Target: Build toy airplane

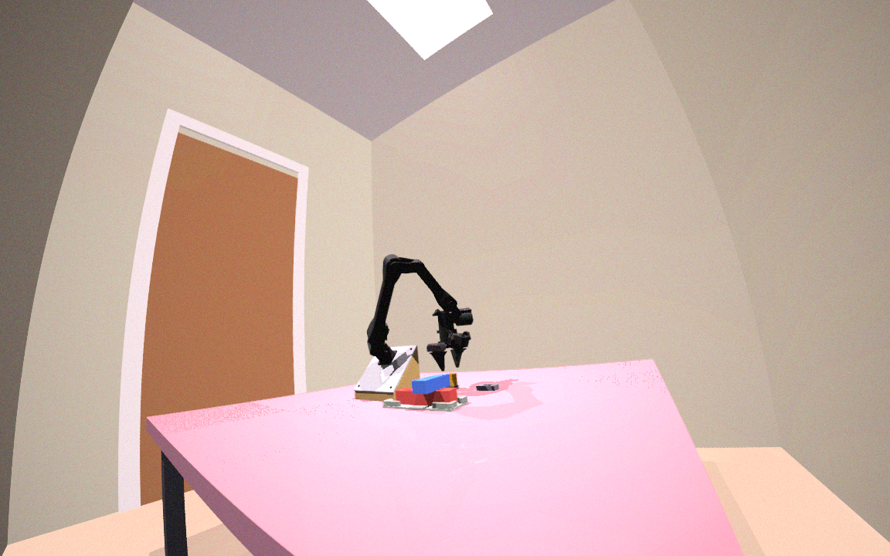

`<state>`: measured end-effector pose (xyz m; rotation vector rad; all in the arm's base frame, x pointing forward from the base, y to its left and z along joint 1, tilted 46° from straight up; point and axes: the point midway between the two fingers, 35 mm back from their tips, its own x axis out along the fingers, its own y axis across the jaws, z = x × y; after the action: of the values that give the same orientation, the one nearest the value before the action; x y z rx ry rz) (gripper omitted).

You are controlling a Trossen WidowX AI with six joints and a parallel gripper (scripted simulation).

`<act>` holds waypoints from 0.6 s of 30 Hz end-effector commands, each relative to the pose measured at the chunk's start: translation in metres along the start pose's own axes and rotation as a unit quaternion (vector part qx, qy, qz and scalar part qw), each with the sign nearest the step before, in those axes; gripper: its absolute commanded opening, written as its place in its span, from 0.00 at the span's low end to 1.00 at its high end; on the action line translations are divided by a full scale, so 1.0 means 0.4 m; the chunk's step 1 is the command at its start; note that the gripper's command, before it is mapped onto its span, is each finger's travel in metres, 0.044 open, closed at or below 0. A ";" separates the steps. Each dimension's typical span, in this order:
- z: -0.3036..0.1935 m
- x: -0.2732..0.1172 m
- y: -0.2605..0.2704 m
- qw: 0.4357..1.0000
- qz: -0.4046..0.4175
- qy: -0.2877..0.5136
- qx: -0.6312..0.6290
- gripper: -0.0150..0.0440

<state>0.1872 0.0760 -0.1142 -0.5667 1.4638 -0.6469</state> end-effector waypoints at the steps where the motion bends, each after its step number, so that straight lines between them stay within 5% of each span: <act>1: -0.001 0.019 -0.003 1.000 -0.003 -0.001 -0.002 1.00; 18: 0.000 0.088 -0.004 1.000 -0.003 -0.001 -0.002 1.00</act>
<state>0.1887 0.0562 -0.1348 -0.5655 1.4619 -0.6466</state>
